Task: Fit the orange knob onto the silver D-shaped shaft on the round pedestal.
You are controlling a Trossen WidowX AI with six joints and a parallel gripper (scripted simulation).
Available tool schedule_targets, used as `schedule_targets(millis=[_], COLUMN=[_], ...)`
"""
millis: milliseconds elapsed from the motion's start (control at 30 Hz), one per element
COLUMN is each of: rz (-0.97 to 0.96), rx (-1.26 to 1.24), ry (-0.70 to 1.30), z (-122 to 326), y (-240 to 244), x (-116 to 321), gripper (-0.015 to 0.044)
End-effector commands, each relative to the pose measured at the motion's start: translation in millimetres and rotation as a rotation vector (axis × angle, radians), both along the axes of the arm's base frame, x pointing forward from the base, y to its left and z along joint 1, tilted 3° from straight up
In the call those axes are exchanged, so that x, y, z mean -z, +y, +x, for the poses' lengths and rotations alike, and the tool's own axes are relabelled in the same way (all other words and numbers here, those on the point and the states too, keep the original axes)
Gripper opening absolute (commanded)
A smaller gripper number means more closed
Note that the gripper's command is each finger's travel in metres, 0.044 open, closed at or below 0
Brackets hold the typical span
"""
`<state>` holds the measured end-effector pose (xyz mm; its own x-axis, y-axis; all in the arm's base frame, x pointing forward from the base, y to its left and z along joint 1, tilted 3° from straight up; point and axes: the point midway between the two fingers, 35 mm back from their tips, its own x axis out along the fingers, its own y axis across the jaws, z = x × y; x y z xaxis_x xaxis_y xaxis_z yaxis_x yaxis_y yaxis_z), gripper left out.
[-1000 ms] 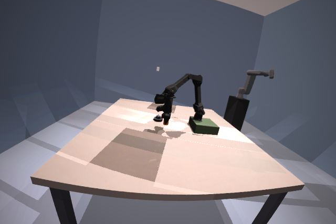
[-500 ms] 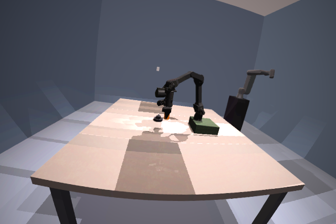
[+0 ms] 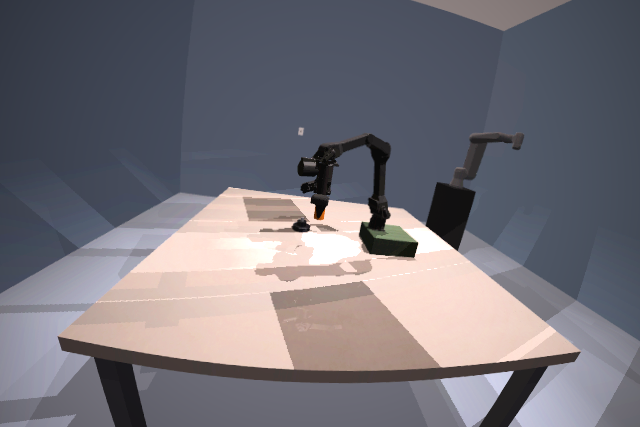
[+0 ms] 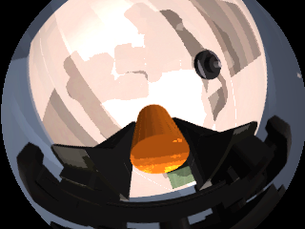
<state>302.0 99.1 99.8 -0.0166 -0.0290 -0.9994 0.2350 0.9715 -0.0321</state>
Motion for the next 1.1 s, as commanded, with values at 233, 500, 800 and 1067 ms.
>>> schedule_targets(millis=[233,500,800,1067], rz=[0.003,0.001,-0.003,-0.006], rx=[0.003,0.012,0.01,0.008], ry=[-0.015,-0.019,-0.018,-0.017], z=[12.4,21.6,29.4,35.1], y=[-22.1,-44.5,-70.2,-93.8], x=[0.1,5.6,12.2,17.9], gripper=[0.0,0.0,0.0,0.0])
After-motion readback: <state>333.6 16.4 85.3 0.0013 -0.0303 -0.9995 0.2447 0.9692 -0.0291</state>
